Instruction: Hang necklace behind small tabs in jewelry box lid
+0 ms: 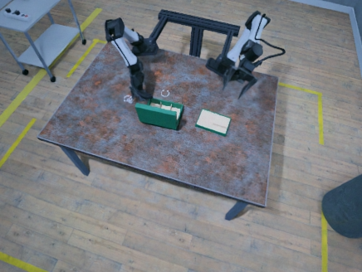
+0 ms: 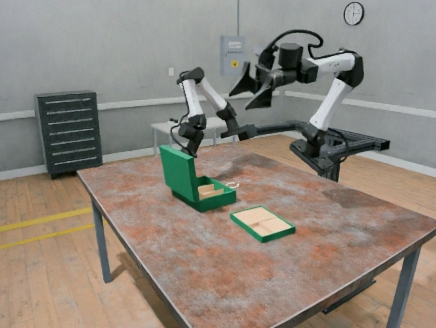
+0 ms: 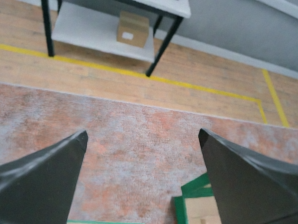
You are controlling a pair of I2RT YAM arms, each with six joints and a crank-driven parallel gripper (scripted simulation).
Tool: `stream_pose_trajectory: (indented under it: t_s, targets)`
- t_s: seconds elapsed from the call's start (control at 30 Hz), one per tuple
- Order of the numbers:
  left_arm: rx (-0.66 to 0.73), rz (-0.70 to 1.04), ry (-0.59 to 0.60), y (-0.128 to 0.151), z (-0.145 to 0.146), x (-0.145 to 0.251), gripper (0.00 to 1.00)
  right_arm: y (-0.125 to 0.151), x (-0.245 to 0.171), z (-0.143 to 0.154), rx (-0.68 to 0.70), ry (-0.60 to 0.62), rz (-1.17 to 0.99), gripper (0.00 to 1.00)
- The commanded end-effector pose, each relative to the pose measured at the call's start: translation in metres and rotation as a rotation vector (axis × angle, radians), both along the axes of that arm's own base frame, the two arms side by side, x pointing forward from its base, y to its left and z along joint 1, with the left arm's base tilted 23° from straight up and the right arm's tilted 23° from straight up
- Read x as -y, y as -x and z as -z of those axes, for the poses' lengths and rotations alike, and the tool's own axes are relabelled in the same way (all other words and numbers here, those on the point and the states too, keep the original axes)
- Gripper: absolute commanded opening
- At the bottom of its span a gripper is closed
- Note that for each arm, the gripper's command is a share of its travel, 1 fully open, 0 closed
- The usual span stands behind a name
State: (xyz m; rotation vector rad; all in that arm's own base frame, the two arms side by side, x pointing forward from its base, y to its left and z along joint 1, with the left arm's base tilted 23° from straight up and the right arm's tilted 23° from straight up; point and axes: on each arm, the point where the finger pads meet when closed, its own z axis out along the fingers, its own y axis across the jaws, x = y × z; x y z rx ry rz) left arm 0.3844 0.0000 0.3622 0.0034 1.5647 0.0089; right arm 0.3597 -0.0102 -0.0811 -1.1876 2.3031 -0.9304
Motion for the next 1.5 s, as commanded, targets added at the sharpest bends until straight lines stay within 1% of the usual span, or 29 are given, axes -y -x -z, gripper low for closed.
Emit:
stream_pose_trajectory:
  t_s: [0.0, 0.27, 0.33, 0.37, 0.4, 0.5, 0.83, 0.9, 0.93, 0.97, 1.0, 1.3, 1.33, 1.37, 1.4, 1.47]
  targets:
    - [0.105, 0.024, -0.018, 0.003, -0.040, 0.004, 1.00, -0.016, -0.009, -0.023, 0.093, 0.031, -0.064, 0.00]
    - [0.105, 0.024, -0.018, 0.003, -0.040, 0.004, 1.00, -0.016, -0.015, -0.032, 0.112, 0.101, -0.153, 0.00]
    - [0.105, 0.024, -0.018, 0.003, -0.040, 0.004, 1.00, -0.016, -0.015, -0.032, 0.112, 0.101, -0.153, 0.00]
    - [0.105, 0.024, -0.018, 0.003, -0.040, 0.004, 1.00, -0.014, -0.009, -0.027, 0.096, 0.103, -0.149, 0.00]
    - [0.105, 0.024, -0.018, 0.003, -0.040, 0.004, 1.00, -0.016, -0.010, -0.035, 0.118, 0.113, -0.155, 0.00]
    - [0.105, 0.024, -0.018, 0.003, -0.040, 0.004, 1.00, -0.015, -0.021, -0.037, 0.120, 0.128, -0.220, 0.00]
    - [0.105, 0.024, -0.018, 0.003, -0.040, 0.004, 1.00, -0.010, -0.025, -0.054, 0.148, 0.228, -0.319, 0.00]
    - [0.105, 0.024, -0.018, 0.003, -0.040, 0.004, 1.00, -0.010, -0.025, -0.054, 0.148, 0.228, -0.319, 0.00]
    - [0.105, 0.024, -0.018, 0.003, -0.040, 0.004, 1.00, -0.007, -0.020, -0.044, 0.121, 0.224, -0.327, 0.00]
    - [0.105, 0.024, -0.018, 0.003, -0.040, 0.004, 1.00, -0.007, -0.021, -0.046, 0.126, 0.229, -0.340, 0.00]
    - [0.105, 0.024, -0.018, 0.003, -0.040, 0.004, 1.00, -0.010, -0.032, -0.057, 0.165, 0.228, -0.369, 0.00]
    - [0.105, 0.024, -0.018, 0.003, -0.040, 0.004, 1.00, -0.002, -0.035, -0.072, 0.196, 0.318, -0.449, 0.00]
    - [0.105, 0.024, -0.018, 0.003, -0.040, 0.004, 1.00, 0.001, -0.034, -0.067, 0.181, 0.326, -0.466, 0.00]
    - [0.105, 0.024, -0.018, 0.003, -0.040, 0.004, 1.00, 0.003, -0.037, -0.066, 0.181, 0.331, -0.489, 0.00]
    - [0.105, 0.024, -0.018, 0.003, -0.040, 0.004, 1.00, 0.000, -0.039, -0.075, 0.212, 0.335, -0.497, 0.00]
    - [0.105, 0.024, -0.018, 0.003, -0.040, 0.004, 1.00, 0.000, -0.039, -0.075, 0.212, 0.335, -0.497, 0.00]
